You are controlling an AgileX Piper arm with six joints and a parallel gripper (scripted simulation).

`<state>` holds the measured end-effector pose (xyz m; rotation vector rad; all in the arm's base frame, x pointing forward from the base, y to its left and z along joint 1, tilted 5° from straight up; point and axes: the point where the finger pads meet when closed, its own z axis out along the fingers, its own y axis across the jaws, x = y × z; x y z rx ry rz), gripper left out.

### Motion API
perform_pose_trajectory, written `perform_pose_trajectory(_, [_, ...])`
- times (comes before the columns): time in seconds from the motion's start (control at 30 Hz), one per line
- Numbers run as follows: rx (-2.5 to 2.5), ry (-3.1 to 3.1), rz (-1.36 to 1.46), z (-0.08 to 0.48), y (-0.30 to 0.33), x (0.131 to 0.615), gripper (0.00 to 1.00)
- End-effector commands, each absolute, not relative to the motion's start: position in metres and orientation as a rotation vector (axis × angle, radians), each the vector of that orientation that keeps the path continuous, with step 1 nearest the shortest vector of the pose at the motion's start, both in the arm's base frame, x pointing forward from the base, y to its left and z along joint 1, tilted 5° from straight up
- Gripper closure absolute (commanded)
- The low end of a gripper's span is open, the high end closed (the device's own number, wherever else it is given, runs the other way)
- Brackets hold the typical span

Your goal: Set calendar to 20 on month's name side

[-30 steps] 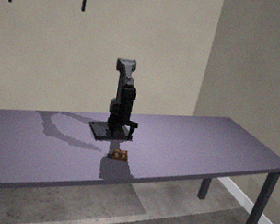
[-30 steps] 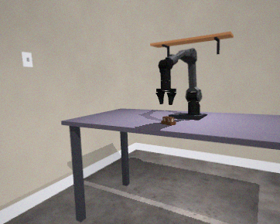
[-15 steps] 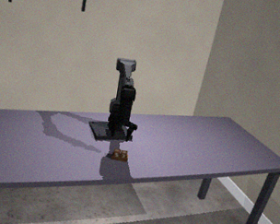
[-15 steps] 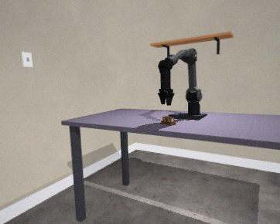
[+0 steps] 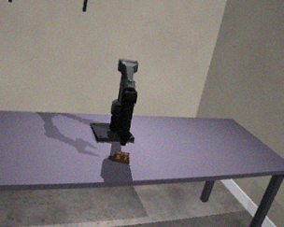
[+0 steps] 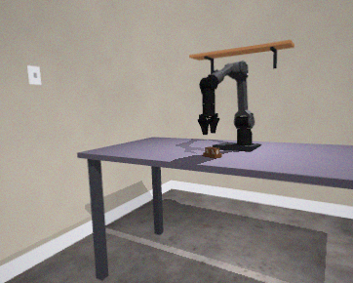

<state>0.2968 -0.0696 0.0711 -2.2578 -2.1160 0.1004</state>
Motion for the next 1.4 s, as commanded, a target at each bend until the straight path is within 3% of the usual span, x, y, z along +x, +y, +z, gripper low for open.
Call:
perform_pose_trajectory(0.0, [-2.375,-1.985,0.112,0.0686,-0.07,0.2958,0.0])
perform_pose_trajectory(0.33, [-2.564,-1.747,0.117,0.0677,-0.0701,0.2958,0.0])
perform_pose_trajectory(0.37, [-2.564,-1.747,0.117,0.0677,-0.0701,0.2958,0.39])
perform_pose_trajectory(1.37, [-2.564,-1.747,0.117,0.0677,-0.0701,0.2958,0.39])
